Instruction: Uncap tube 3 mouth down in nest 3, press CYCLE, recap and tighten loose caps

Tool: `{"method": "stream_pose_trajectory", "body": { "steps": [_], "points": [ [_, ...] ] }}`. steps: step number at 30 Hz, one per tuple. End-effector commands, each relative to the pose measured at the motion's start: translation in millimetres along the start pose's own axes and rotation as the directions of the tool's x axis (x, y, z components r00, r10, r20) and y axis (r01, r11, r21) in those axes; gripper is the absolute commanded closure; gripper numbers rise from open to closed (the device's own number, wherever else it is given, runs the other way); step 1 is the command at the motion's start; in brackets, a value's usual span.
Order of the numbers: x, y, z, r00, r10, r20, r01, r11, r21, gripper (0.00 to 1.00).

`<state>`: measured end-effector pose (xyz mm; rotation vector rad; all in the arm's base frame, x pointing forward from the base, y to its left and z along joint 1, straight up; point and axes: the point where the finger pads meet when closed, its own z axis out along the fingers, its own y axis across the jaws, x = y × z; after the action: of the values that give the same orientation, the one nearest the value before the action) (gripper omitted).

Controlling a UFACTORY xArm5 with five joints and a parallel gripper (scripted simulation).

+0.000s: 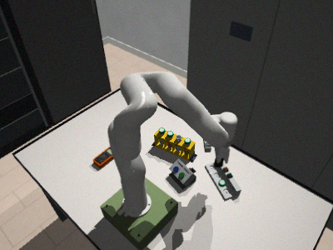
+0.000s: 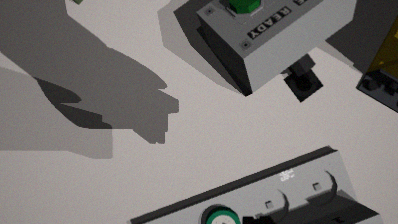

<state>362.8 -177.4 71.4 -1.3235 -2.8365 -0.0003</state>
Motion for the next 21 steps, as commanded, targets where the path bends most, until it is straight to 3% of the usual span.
{"method": "stream_pose_trajectory", "body": {
  "steps": [1,4,6,8,15,21],
  "points": [
    [23.2,6.7,3.7,0.961,0.275,0.015,-0.275,0.961,-0.013,1.00],
    [37.4,9.9,7.3,0.909,0.416,0.013,-0.416,0.909,-0.016,1.00],
    [37.4,9.9,7.3,0.909,0.416,0.013,-0.416,0.909,-0.016,1.00],
    [53.2,13.5,11.3,0.819,0.574,0.010,-0.574,0.819,-0.019,1.00],
    [88.7,21.4,20.4,0.594,0.805,0.003,-0.804,0.594,-0.020,1.00],
    [130.9,31.0,31.1,0.587,0.809,0.003,-0.809,0.587,-0.021,1.00]
  ]
}}
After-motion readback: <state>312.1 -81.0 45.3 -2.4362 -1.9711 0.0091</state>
